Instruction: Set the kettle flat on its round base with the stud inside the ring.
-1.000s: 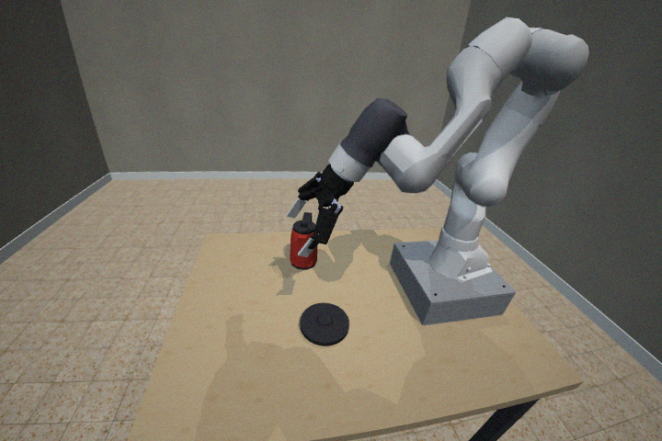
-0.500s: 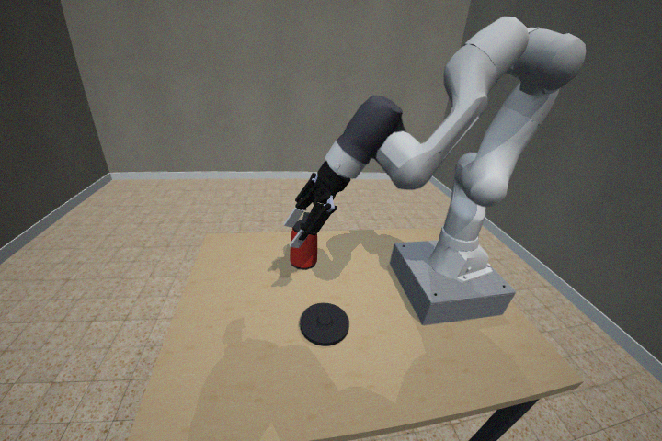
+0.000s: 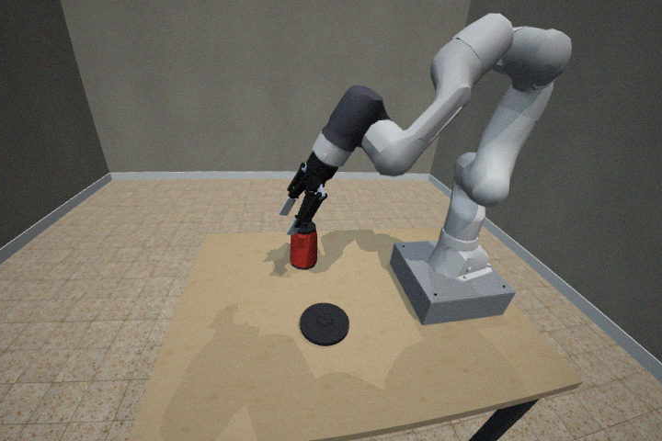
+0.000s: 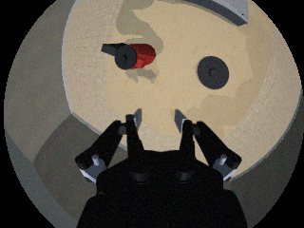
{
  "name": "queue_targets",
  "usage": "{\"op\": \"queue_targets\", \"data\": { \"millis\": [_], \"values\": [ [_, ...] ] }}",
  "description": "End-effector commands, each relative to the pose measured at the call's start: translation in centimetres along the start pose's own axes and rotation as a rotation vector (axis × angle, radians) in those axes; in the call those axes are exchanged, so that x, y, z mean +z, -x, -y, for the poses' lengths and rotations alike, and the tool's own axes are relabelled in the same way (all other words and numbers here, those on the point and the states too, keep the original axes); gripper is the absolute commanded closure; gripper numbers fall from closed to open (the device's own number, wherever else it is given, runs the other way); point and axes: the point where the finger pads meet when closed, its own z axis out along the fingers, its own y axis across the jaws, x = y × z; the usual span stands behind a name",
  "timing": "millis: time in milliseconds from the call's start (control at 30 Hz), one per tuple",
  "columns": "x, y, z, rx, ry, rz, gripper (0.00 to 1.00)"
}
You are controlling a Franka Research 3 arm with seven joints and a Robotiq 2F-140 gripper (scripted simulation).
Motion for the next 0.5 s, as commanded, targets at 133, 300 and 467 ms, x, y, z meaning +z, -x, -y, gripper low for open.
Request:
{"op": "queue_targets", "data": {
  "millis": [133, 300, 467],
  "values": [
    [0.8, -1.8, 3.0, -0.253, 0.062, -0.08, 0.53],
    [1.3, -3.3, 6.2, -0.371, 0.101, -0.123, 0.53],
    [1.7, -5.1, 9.4, -0.435, 0.128, -0.151, 0.53]
  ]
}}
